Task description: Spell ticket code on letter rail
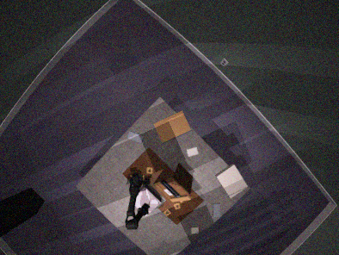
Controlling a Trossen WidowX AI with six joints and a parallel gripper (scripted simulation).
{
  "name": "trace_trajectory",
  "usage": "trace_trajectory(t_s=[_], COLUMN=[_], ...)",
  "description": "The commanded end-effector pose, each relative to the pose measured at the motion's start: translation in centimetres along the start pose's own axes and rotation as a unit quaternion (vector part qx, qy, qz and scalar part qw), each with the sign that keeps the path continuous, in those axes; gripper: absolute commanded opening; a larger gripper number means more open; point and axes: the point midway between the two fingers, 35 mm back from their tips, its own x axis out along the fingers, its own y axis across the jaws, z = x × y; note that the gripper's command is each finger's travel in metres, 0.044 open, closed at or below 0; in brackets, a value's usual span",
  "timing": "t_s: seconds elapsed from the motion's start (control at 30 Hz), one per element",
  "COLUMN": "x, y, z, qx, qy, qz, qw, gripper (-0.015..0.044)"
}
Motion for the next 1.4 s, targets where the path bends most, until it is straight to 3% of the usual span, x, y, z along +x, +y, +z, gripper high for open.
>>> trace_trajectory(t_s=[0.0,1.37], x=[-0.3,-2.5], y=[0.0,0.1], z=[0.0,-0.2], qx=[0.003,0.003], qy=[-0.002,-0.002], qz=[-0.001,-0.001], qw=[1.0,1.0], gripper=[0.0,0.0])
